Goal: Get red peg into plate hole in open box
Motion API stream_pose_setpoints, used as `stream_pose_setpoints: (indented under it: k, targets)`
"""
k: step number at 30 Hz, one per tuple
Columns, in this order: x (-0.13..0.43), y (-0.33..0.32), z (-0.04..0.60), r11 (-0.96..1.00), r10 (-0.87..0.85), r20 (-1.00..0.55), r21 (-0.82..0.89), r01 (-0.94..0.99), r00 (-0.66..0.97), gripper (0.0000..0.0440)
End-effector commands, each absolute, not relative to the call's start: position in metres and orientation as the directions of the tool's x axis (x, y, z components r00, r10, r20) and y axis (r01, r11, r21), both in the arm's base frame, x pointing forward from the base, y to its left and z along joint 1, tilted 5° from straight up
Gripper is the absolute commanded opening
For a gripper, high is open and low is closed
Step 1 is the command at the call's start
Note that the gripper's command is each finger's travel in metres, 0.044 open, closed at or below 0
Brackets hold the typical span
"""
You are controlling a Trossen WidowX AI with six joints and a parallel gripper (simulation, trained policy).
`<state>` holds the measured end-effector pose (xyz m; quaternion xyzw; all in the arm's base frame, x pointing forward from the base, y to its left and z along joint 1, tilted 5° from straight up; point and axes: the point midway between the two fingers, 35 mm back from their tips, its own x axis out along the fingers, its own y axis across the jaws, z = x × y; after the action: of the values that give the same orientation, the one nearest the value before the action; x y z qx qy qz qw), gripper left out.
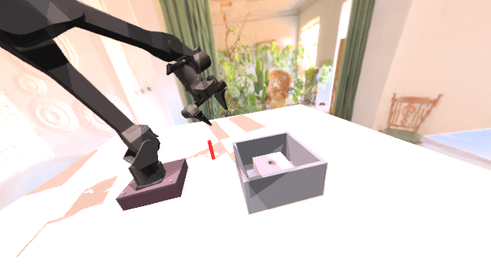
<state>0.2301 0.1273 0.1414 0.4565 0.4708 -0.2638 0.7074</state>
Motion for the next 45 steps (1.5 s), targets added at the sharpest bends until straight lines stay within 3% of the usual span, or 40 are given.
stream_pose_setpoints:
  k: [1,12,26,42,45]
  targets:
    - [0.218,0.126,0.142,0.526,0.039,-0.936,0.318,0.789,0.351,0.044]
    - [0.188,0.117,0.133,0.697,-0.037,-0.988,0.081,0.712,0.15,0.044]
    - [0.175,0.111,0.095,0.76,-0.119,-0.993,-0.096,0.642,-0.008,0.044]
    - [0.178,0.108,0.026,0.771,-0.17,-0.985,-0.13,0.624,0.004,0.0438]
    - [0.178,0.107,0.017,0.774,-0.176,-0.984,-0.137,0.618,0.002,0.0399]
